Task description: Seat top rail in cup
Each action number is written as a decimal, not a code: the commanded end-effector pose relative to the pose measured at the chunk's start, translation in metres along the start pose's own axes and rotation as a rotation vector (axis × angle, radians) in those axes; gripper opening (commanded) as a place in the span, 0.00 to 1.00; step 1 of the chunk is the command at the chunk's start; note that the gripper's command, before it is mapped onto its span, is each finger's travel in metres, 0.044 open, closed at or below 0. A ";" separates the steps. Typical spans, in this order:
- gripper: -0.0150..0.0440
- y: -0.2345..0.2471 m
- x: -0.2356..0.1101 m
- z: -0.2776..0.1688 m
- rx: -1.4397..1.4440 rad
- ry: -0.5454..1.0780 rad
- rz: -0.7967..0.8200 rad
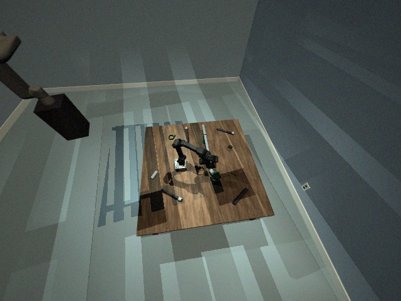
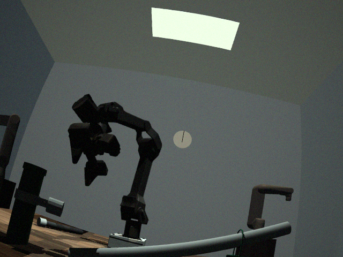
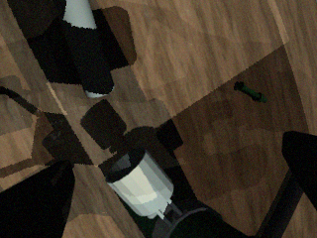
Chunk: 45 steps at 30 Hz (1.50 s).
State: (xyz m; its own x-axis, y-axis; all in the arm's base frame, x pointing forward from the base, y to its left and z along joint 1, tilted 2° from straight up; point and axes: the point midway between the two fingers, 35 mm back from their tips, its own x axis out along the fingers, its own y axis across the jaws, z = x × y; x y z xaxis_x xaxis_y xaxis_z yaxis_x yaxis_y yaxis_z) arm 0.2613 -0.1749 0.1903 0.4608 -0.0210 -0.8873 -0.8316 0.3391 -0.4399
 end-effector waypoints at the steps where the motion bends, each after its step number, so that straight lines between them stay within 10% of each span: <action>1: 1.00 0.011 -0.008 -0.048 -0.503 -0.053 -0.038; 45: 1.00 0.035 0.076 -0.060 -0.503 -0.053 -0.039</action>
State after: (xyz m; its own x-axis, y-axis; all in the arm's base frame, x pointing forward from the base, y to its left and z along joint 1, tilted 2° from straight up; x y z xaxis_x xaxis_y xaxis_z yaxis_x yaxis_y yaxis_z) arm 0.2467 -0.2223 0.1060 0.5056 0.0222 -0.8625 -0.8496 -0.1614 -0.5022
